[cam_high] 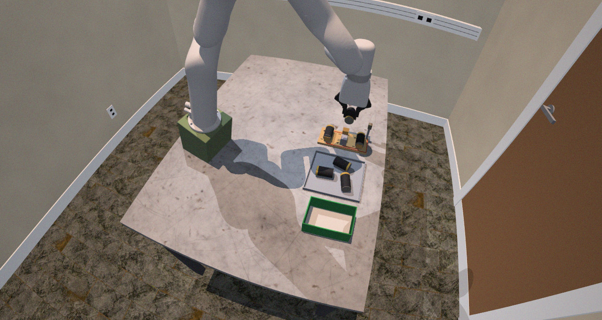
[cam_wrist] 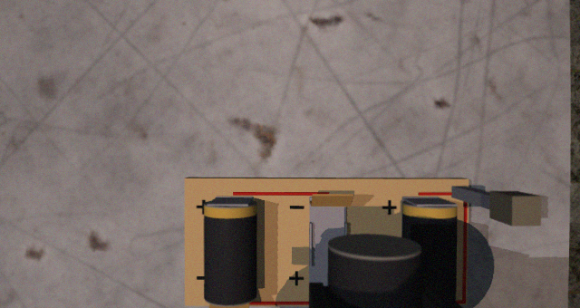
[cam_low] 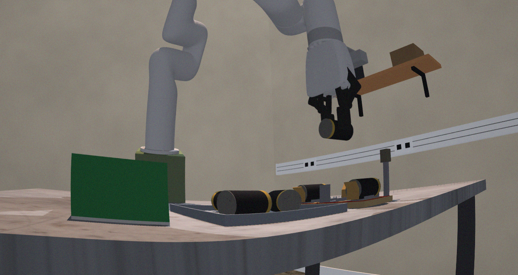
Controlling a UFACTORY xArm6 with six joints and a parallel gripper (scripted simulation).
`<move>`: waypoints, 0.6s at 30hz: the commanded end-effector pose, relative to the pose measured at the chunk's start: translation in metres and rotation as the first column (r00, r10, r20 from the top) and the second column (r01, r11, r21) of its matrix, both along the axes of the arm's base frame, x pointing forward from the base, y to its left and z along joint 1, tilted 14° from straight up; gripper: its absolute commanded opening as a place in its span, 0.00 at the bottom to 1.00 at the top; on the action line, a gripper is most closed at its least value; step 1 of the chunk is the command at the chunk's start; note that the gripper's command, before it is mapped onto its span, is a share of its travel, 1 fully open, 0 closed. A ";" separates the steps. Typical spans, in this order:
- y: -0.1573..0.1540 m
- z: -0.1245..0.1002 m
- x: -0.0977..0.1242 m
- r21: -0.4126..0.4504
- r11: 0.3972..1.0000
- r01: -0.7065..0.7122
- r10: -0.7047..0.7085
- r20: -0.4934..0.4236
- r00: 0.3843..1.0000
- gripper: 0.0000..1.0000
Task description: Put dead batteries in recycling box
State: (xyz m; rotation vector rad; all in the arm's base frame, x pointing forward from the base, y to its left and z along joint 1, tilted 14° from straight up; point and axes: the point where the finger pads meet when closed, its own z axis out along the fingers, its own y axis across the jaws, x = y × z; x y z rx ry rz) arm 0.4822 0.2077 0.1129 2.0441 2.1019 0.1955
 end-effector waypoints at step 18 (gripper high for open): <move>0.000 0.005 -0.002 -0.046 0.980 -0.193 0.192 -0.015 0.981 0.28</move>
